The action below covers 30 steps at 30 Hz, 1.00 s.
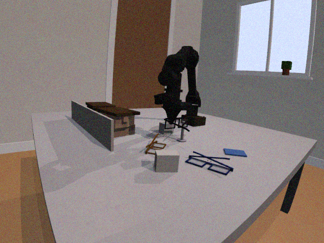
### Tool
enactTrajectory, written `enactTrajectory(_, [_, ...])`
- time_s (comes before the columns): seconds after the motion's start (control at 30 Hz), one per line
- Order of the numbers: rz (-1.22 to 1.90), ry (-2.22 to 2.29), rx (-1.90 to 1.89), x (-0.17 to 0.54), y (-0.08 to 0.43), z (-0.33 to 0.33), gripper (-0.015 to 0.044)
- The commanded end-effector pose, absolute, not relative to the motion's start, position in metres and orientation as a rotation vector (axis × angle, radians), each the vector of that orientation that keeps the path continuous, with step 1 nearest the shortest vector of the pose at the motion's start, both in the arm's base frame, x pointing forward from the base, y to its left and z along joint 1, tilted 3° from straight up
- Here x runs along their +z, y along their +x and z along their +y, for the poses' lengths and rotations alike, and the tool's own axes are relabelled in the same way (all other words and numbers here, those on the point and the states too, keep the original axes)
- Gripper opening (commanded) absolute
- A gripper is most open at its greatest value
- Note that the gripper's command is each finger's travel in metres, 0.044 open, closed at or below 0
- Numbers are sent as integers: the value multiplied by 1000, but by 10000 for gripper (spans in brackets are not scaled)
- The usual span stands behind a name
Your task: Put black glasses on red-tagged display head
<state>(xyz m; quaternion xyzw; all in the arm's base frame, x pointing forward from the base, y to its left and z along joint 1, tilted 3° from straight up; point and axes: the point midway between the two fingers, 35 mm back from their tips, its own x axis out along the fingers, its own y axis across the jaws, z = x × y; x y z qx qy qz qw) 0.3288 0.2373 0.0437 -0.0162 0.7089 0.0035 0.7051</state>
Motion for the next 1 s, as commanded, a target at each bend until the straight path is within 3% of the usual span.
enactTrajectory(0.0, [1581,-39,13,33,327,237,0])
enactTrajectory(0.97, [1579,-40,12,34,341,219,0])
